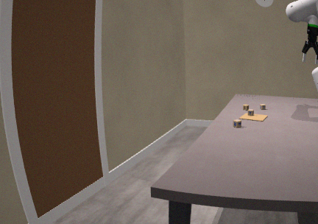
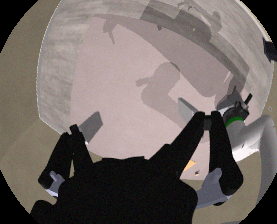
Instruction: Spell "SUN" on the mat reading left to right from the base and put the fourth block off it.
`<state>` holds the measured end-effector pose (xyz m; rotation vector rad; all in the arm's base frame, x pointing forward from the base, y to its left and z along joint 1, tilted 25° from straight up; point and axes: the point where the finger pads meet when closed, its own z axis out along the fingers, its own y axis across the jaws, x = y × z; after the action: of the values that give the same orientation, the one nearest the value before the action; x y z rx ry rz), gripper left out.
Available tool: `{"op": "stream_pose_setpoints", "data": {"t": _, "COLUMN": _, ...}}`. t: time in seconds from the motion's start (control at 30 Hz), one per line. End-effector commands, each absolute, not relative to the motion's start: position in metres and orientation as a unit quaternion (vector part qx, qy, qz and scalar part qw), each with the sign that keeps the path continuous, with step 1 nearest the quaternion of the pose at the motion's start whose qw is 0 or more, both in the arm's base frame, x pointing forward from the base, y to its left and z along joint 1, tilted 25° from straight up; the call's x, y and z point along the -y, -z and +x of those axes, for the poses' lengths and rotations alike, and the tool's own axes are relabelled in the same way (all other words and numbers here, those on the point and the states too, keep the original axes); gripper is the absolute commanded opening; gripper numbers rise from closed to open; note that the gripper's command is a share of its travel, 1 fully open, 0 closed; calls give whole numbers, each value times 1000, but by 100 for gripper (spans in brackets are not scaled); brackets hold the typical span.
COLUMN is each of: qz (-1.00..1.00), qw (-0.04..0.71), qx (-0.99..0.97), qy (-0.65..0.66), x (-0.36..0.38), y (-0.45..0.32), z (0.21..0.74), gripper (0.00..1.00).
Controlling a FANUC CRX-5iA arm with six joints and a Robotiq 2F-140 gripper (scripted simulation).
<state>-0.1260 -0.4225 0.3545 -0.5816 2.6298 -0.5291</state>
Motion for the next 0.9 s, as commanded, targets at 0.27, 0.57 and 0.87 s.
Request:
{"op": "stream_pose_setpoints", "data": {"t": 0.27, "qz": -208, "qw": 197, "qx": -939, "qy": 189, "x": 422, "y": -355, "z": -126, "gripper": 100}}
{"op": "stream_pose_setpoints", "data": {"t": 0.57, "qz": -208, "qw": 197, "qx": -939, "qy": 189, "x": 422, "y": -355, "z": -126, "gripper": 100}}
{"op": "stream_pose_setpoints", "data": {"t": 0.87, "qz": -221, "qw": 197, "qx": -937, "qy": 185, "x": 425, "y": -353, "z": -118, "gripper": 100}}
